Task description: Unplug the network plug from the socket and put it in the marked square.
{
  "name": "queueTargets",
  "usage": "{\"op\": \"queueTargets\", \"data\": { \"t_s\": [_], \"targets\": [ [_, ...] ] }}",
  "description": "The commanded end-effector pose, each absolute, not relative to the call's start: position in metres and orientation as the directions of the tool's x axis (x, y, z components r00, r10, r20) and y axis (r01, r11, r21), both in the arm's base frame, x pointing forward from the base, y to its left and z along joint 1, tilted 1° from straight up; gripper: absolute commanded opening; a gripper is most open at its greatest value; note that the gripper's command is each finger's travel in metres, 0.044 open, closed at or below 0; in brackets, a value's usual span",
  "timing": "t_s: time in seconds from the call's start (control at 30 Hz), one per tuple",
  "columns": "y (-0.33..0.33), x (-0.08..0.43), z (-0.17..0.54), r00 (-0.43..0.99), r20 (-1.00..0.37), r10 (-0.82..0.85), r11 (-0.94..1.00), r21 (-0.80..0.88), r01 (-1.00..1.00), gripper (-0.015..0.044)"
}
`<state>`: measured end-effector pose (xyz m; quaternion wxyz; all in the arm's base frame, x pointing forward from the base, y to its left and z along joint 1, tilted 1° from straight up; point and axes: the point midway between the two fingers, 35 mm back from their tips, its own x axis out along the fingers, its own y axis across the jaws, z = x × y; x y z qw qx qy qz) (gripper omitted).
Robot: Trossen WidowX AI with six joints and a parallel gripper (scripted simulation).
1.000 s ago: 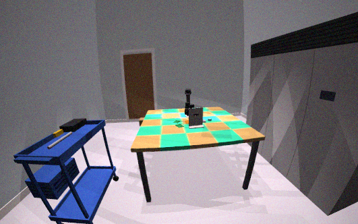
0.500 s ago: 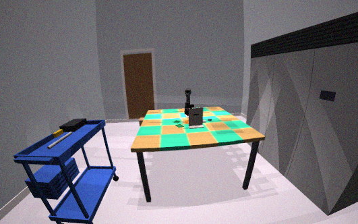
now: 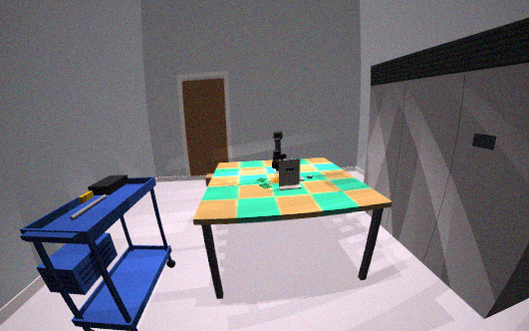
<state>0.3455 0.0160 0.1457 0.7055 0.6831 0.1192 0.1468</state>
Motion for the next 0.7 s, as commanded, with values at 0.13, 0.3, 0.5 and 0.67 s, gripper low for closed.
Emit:
{"op": "queueTargets", "data": {
  "t_s": [0.13, 0.3, 0.5, 0.67],
  "targets": [
    [0.015, 0.338, 0.144, 0.928, 0.029, 0.372, 0.02, 0.999, -0.04, 0.0],
    [0.014, 0.335, 0.144, 0.928, 0.029, 0.372, 0.02, 0.999, -0.039, 0.0],
    [0.013, 0.331, 0.144, 0.928, 0.029, 0.372, 0.02, 0.999, -0.039, 0.0],
    [0.013, 0.328, 0.144, 0.928, 0.028, 0.372, 0.02, 0.999, -0.039, 0.0]
  ]
}}
